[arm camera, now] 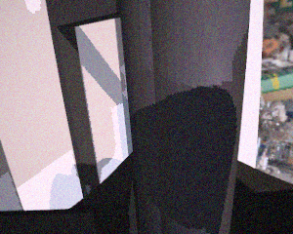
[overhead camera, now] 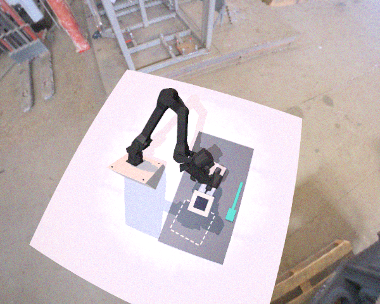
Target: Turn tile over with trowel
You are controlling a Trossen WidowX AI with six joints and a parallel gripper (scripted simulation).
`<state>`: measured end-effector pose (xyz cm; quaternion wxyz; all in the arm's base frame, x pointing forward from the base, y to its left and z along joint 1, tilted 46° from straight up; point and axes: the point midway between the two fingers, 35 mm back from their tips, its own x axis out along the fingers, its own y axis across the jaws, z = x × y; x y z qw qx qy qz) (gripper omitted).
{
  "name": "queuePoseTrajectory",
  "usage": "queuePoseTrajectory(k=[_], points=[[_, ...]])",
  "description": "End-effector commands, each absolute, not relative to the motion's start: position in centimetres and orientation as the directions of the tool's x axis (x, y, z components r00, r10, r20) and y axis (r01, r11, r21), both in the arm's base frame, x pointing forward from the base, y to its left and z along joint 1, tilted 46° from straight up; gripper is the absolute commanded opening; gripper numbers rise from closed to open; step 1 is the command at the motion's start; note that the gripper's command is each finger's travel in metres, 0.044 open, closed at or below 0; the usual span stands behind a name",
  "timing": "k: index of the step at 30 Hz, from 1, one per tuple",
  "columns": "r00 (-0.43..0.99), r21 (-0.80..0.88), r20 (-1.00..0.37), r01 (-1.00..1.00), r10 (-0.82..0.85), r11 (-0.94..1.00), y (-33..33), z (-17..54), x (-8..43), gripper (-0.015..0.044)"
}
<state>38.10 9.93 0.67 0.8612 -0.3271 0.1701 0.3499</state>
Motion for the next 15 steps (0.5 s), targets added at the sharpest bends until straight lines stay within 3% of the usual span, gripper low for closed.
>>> queuePoseTrajectory(k=[1,15], points=[[0.721,-0.478,-0.511,-0.691,0.468,0.542,8.8,1.9,38.8,0.0],[0.721,-0.48,-0.512,-0.691,0.467,0.54,5.5,2.3,38.9,0.0]])
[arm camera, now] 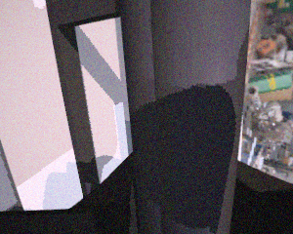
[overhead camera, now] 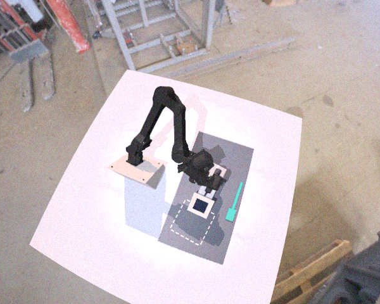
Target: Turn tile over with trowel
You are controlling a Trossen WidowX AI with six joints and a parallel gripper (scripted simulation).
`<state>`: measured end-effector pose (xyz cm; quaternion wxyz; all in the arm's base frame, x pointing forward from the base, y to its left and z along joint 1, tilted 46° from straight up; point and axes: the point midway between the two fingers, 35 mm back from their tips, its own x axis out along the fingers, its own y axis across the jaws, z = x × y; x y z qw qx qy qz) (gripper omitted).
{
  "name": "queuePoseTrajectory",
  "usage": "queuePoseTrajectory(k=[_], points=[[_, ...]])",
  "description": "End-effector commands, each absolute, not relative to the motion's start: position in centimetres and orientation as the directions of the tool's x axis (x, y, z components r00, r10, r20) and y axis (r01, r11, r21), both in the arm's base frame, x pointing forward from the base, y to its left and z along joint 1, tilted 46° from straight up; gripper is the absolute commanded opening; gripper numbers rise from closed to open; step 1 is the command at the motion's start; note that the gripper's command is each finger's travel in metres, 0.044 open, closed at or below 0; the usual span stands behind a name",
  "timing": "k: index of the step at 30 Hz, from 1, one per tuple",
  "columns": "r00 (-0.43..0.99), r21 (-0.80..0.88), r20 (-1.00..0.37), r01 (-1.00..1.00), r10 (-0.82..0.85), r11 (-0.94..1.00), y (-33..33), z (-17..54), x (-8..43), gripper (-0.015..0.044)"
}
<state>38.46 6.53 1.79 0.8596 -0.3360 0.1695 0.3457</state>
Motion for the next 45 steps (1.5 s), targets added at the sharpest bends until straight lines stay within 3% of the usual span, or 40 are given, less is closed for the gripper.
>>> queuePoseTrajectory(k=[1,32,45], points=[[0.721,-0.48,-0.513,-0.691,0.467,0.54,5.2,2.3,38.9,0.0],[0.721,-0.482,-0.514,-0.691,0.465,0.539,-0.3,-1.9,38.6,0.0],[0.721,-0.482,-0.514,-0.691,0.465,0.539,0.2,-0.1,38.9,0.0]])
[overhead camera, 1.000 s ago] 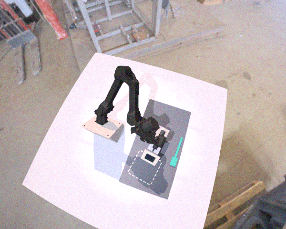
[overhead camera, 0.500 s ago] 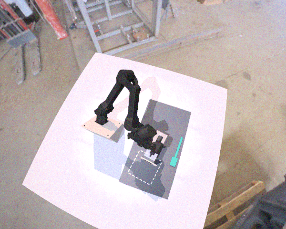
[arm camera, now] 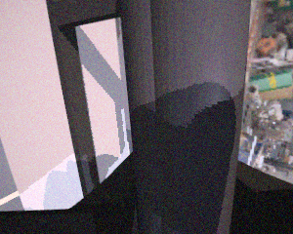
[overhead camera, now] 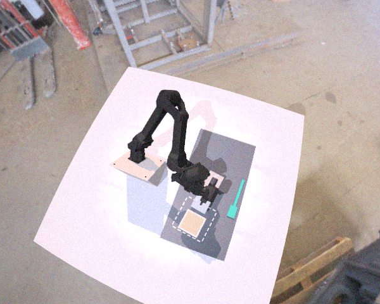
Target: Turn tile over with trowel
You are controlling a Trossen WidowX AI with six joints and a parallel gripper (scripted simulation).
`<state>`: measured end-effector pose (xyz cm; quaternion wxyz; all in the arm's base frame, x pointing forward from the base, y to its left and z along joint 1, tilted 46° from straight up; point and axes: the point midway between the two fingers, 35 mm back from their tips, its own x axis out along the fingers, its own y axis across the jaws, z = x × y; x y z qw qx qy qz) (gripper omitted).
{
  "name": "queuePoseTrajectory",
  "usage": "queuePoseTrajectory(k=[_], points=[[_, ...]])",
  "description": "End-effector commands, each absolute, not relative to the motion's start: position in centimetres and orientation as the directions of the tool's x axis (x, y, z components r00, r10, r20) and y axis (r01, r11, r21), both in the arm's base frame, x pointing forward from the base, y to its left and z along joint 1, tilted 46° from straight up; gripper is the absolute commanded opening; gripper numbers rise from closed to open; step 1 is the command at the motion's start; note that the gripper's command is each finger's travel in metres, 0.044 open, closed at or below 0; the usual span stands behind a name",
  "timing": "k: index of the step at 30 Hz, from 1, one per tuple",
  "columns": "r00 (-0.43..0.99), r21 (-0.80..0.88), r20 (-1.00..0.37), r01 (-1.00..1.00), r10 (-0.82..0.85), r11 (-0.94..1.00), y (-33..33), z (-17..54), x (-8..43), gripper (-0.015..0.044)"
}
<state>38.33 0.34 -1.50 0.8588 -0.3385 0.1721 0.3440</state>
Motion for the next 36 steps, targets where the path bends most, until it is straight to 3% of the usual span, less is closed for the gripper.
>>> queuePoseTrajectory(k=[1,14,36], points=[[0.721,-0.482,-0.514,-0.691,0.465,0.539,0.4,0.3,39.0,0.0],[0.721,-0.481,-0.513,-0.691,0.466,0.539,1.8,4.5,39.0,0.0],[0.721,-0.481,-0.513,-0.691,0.466,0.539,1.8,4.5,39.0,0.0]])
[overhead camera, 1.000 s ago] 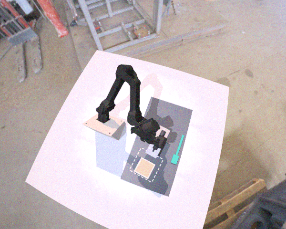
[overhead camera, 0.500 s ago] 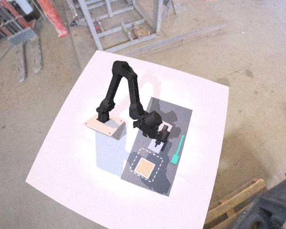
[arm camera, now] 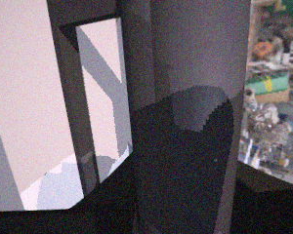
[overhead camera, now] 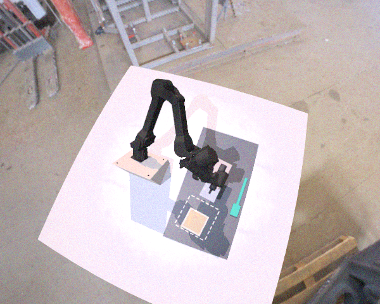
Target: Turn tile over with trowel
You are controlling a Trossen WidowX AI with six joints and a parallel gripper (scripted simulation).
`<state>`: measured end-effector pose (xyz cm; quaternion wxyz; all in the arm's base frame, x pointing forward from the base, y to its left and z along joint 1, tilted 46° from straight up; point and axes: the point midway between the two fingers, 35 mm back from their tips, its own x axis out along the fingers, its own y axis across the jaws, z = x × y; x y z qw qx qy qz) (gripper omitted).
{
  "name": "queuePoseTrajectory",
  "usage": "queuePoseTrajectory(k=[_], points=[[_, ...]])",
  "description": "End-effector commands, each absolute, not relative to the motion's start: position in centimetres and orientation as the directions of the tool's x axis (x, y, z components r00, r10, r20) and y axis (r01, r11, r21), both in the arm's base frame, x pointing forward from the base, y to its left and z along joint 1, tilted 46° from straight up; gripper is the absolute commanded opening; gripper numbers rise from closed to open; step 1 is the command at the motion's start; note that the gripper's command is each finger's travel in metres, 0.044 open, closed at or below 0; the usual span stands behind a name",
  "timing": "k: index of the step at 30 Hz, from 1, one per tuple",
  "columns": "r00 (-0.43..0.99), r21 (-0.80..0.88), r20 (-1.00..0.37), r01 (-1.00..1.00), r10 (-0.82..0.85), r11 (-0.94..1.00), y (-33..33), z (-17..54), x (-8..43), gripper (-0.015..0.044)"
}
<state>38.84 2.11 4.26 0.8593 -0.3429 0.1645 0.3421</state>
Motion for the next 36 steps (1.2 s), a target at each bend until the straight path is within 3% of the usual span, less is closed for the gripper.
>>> queuePoseTrajectory(k=[1,18,36], points=[[0.721,-0.481,-0.513,-0.691,0.466,0.539,1.8,4.5,39.0,0.0],[0.72,-0.481,-0.516,-0.692,0.465,0.538,1.6,4.4,39.2,0.0],[0.69,-0.464,-0.565,-0.719,0.452,0.518,-3.8,-0.2,42.4,0.0]])
